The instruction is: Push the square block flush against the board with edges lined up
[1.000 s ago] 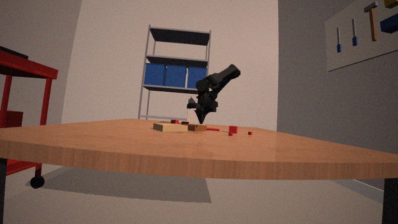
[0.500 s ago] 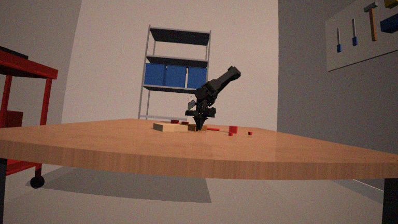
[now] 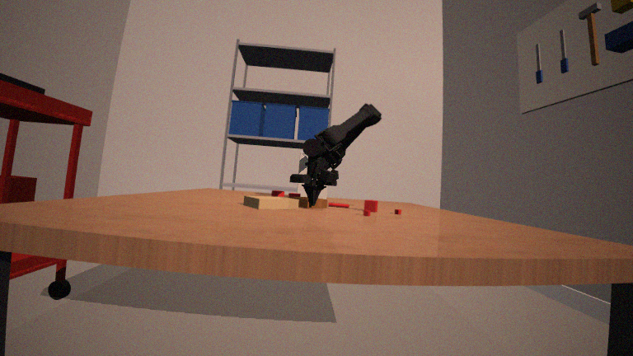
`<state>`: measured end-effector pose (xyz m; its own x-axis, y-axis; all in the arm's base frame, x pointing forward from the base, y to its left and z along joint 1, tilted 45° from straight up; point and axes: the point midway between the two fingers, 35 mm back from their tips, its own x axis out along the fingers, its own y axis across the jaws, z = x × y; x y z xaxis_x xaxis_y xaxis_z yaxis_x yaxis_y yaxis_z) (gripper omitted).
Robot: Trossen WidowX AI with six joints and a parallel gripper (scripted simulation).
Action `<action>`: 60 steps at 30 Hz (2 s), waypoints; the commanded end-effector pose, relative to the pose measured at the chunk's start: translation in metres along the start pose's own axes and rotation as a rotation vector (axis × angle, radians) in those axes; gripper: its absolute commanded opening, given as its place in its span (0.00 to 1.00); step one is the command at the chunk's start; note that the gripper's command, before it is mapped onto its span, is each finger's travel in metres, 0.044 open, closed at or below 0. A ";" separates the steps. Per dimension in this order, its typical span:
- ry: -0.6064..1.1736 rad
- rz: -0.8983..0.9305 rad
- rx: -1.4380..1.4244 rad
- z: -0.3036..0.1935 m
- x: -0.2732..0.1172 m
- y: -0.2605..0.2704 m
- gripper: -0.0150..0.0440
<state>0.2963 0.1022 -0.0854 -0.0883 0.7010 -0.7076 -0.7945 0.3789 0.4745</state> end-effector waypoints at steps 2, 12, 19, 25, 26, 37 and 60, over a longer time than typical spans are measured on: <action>0.014 0.012 0.010 -0.013 0.005 0.002 0.25; 0.015 0.011 0.010 -0.027 0.004 0.001 0.25; 0.015 0.011 0.010 -0.024 0.004 0.001 0.25; 0.015 0.011 0.010 -0.014 0.005 -0.001 0.25; 0.015 0.011 0.010 -0.013 0.005 -0.001 0.25; 0.013 0.012 0.009 0.005 0.005 -0.002 0.25; 0.012 0.013 0.008 0.023 -0.050 -0.005 0.25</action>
<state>0.3178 0.0826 -0.0491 -0.1015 0.7012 -0.7057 -0.7793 0.3849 0.4945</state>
